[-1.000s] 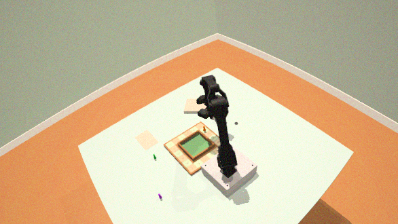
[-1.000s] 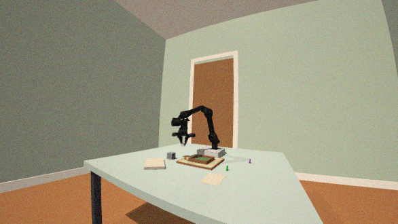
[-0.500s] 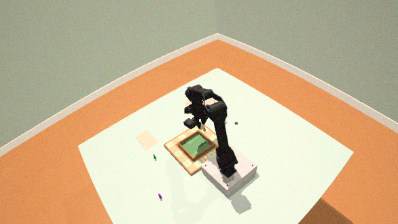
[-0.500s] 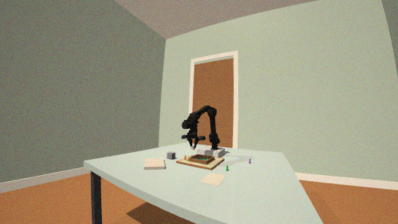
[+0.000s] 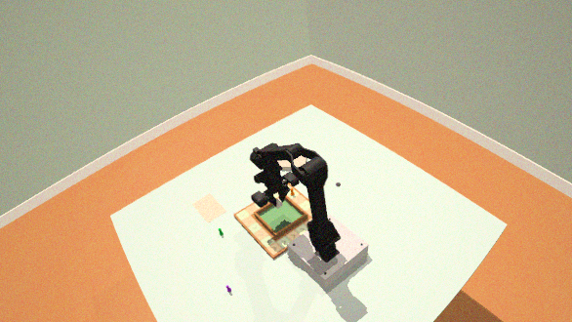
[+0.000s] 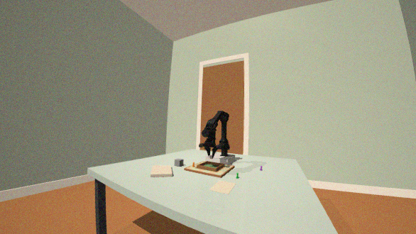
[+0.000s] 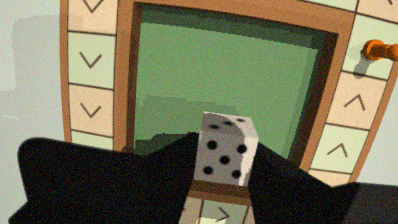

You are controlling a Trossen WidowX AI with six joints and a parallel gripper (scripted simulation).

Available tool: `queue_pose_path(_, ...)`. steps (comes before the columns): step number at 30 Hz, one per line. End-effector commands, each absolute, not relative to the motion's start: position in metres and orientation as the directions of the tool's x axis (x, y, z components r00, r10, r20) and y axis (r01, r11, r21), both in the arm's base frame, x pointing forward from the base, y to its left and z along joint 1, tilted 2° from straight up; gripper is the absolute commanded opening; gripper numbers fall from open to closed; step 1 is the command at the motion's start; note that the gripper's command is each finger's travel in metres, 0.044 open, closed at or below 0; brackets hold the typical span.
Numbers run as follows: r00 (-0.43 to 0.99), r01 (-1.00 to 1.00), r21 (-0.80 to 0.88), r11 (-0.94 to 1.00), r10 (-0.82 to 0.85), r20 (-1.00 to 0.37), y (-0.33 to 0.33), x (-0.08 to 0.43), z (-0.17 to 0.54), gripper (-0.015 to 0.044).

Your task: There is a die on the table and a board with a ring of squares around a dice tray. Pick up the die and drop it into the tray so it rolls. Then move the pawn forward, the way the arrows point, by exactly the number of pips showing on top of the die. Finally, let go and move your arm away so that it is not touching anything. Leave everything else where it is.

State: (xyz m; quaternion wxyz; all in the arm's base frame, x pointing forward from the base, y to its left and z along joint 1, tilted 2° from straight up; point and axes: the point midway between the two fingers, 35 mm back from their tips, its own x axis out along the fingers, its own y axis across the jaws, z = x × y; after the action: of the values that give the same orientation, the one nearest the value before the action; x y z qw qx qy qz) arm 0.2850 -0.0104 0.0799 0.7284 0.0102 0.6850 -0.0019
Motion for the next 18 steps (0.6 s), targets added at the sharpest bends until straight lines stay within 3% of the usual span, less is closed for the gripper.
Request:
queue_pose_path(1, 0.14, 0.031, 0.011, 0.999, 0.007, -0.99, -0.01, 0.286, 0.08, 0.0)
queue_pose_path(18, 0.656, 0.031, 0.011, 0.999, -0.012, -0.755, -0.012, 0.295, 0.068, 0.0)
